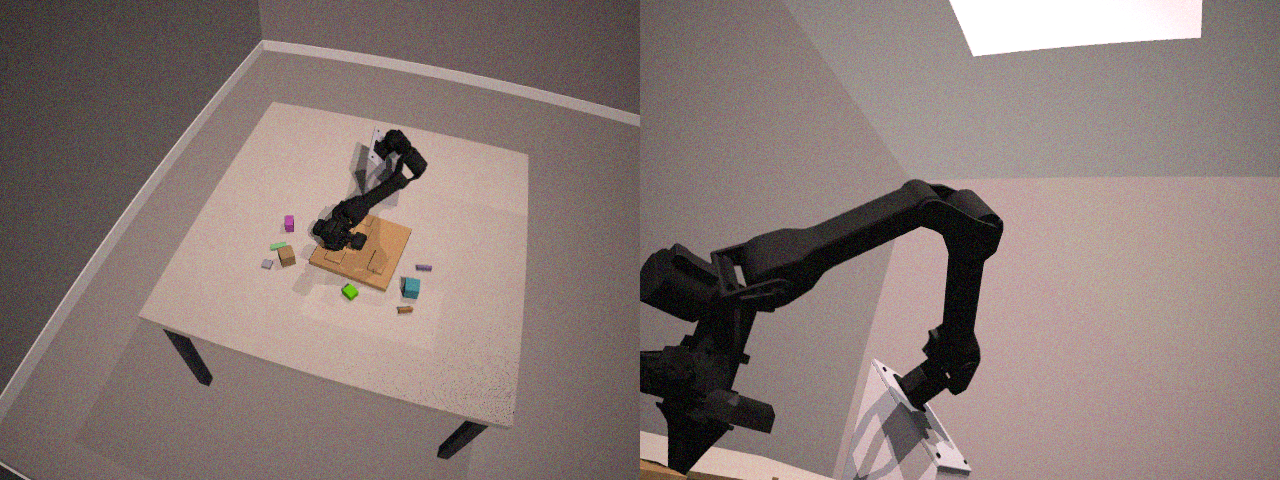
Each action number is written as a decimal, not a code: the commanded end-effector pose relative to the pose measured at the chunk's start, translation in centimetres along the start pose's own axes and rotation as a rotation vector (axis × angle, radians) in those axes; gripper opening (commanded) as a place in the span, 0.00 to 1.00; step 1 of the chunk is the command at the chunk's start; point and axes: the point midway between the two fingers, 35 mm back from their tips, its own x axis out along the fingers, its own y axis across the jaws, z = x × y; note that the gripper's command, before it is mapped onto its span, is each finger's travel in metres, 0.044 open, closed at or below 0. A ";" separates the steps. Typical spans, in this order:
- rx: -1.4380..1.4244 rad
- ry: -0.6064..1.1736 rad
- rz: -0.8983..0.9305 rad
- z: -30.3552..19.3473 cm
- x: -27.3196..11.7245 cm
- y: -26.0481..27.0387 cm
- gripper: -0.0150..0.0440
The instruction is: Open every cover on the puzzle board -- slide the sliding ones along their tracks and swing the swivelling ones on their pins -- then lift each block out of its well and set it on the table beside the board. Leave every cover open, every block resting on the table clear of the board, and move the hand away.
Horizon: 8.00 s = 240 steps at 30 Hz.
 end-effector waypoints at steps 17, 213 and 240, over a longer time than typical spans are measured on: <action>0.000 -0.006 0.002 0.8 -2.3 0.1 0.25; -1.564 0.000 0.000 -10.1 -0.1 4.3 0.25; -1.564 -0.002 0.003 -10.2 0.0 6.9 0.25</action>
